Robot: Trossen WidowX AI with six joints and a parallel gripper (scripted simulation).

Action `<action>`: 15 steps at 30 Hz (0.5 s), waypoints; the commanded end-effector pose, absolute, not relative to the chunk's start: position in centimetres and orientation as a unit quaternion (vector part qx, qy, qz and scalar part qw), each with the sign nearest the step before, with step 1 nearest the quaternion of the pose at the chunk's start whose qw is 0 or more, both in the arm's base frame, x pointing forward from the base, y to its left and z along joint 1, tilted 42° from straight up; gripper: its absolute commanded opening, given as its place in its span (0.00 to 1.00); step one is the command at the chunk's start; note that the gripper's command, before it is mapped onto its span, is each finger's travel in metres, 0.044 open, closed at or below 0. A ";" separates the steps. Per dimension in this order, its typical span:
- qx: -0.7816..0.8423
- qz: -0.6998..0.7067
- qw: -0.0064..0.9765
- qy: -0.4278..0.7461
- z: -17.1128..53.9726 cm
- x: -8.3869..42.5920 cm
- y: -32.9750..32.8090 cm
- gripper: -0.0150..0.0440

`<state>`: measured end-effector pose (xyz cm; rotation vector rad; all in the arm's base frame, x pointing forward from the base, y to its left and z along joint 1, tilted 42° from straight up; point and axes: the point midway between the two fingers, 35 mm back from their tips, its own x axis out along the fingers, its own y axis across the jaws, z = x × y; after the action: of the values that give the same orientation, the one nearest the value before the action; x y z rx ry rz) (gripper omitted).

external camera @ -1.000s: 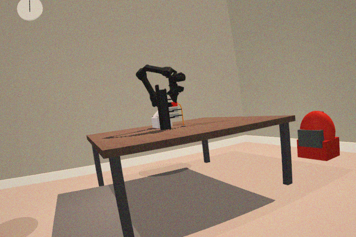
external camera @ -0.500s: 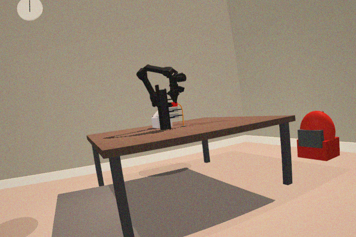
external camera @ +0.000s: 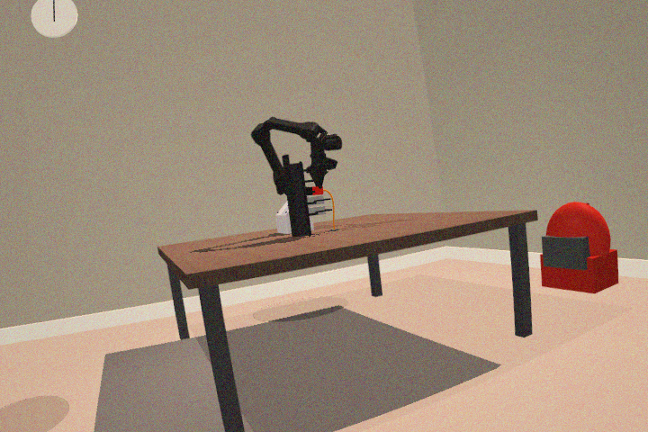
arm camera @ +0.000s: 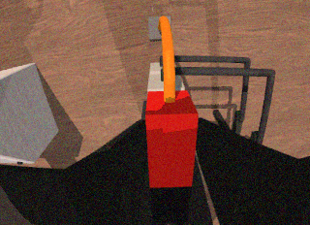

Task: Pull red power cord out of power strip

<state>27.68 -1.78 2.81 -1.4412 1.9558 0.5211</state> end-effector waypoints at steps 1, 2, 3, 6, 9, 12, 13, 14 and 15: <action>-0.546 0.220 0.355 0.726 1.0 29.0 1.5 0.25; -0.546 0.220 0.355 0.726 0.9 29.0 1.6 0.25; -0.546 0.220 0.355 0.726 0.8 29.0 1.8 0.25; -0.546 0.220 0.355 0.726 0.5 29.1 2.2 0.25; -0.546 0.221 0.355 0.726 0.3 29.2 2.6 0.25; -0.546 0.221 0.355 0.726 0.0 29.3 3.0 0.25; -0.546 0.221 0.355 0.726 -0.1 29.4 3.2 0.25; -0.546 0.221 0.355 0.726 -0.2 29.4 3.3 0.25; -0.546 0.220 0.355 0.726 -0.1 29.3 3.1 0.30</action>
<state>29.07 2.46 0.13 -1.4046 1.8815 0.5678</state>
